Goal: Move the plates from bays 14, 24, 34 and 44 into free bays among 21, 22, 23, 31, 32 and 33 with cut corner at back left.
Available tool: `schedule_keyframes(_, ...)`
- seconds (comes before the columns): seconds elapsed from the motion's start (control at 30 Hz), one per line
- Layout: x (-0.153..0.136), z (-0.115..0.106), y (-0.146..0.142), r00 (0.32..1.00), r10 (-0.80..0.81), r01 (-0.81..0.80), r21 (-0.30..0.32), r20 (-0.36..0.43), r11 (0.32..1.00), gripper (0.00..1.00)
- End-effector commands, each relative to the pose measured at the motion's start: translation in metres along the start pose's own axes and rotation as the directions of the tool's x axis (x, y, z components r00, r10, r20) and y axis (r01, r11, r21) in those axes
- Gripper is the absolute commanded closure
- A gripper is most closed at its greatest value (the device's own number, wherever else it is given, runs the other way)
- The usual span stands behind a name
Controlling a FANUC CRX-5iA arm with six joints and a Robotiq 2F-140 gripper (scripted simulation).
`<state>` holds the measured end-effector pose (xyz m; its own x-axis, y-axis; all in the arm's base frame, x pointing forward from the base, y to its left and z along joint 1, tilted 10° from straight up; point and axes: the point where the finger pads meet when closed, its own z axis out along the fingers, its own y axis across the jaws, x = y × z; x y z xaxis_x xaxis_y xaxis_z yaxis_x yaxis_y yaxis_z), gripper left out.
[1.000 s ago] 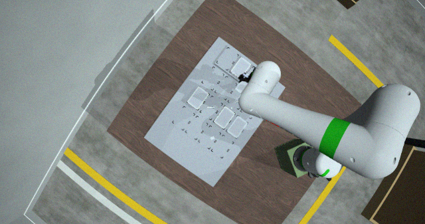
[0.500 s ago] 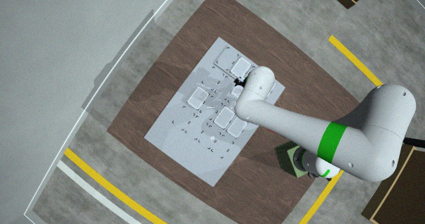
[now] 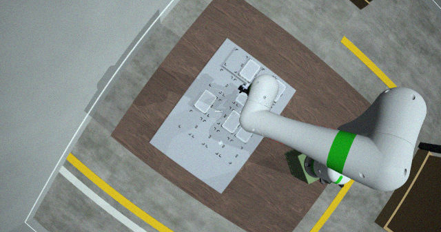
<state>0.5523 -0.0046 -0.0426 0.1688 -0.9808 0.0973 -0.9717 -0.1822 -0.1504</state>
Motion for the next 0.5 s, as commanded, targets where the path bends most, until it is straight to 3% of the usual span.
schedule_keyframes(0.0,-0.012,-0.001,-0.003,1.000,0.000,0.000,0.002,-0.001,1.000,0.90)
schedule_keyframes(0.47,-0.043,-0.001,-0.010,1.000,0.000,0.000,0.002,-0.001,1.000,0.90)
